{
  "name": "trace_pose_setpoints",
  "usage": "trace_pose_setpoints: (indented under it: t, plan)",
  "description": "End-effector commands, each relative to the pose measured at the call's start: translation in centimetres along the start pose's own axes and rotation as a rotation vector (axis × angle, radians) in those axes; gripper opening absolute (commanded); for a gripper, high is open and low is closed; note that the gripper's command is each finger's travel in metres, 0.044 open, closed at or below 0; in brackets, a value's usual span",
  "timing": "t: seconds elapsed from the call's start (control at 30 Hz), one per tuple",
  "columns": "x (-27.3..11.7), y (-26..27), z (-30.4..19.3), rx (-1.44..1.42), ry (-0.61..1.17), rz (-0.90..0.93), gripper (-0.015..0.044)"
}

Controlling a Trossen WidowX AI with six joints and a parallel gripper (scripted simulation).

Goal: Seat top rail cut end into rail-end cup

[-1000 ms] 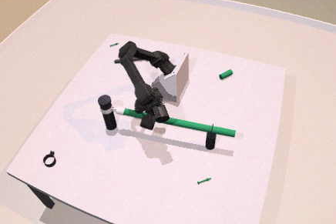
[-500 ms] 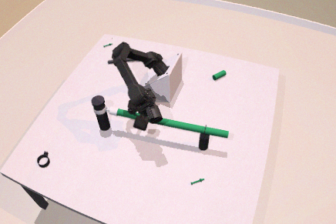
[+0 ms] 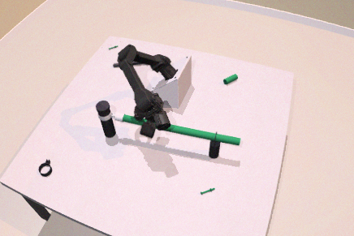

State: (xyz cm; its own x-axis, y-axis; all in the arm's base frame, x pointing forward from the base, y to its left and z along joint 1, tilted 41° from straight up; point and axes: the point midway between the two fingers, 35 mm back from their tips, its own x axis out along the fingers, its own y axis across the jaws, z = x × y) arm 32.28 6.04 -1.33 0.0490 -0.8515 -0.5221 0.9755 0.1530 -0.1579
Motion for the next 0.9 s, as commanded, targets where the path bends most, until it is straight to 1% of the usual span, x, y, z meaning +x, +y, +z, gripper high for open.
trace_pose_setpoints:
  t: [0.0, 0.87]
  plan:
    - [-0.02, 0.01, 0.00, 0.001, -0.001, 0.001, 0.0000]
    - [0.00, 0.10, 0.88, 0.001, -0.001, 0.001, 0.0000]
